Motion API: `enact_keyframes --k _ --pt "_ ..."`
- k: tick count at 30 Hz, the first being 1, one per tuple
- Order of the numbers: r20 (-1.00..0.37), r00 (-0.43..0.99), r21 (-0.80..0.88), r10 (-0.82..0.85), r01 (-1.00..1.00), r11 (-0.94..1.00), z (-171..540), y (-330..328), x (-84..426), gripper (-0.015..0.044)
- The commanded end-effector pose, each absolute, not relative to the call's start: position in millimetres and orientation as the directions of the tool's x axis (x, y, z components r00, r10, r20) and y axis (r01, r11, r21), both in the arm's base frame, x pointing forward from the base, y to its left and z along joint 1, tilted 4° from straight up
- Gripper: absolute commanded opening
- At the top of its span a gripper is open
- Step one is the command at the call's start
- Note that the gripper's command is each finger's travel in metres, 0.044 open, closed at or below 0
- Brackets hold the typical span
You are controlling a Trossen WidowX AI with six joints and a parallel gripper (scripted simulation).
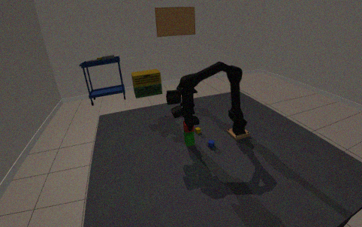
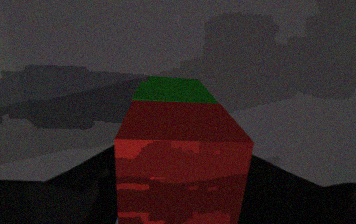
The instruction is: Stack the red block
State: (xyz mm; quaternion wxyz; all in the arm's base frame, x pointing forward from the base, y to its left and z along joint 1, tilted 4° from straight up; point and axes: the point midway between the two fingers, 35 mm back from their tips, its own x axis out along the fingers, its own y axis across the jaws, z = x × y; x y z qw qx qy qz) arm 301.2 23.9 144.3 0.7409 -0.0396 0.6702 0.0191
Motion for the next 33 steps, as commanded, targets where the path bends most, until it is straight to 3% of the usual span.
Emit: enact_keyframes --k 1,11,27,33 --pt "-0.995 0.098 -0.029 -0.021 -0.088 0.996 142.9 24.3 300.6 0.0" --pt "-0.995 0.098 -0.029 -0.02 -0.088 0.996 148.9 24.5 300.5 0.0" --pt "-0.995 0.095 -0.033 -0.025 -0.082 0.996 144.4 23.8 299.9 0.042" --pt "-0.995 0.095 -0.033 -0.025 -0.082 0.996 144.4 23.8 299.9 0.044"
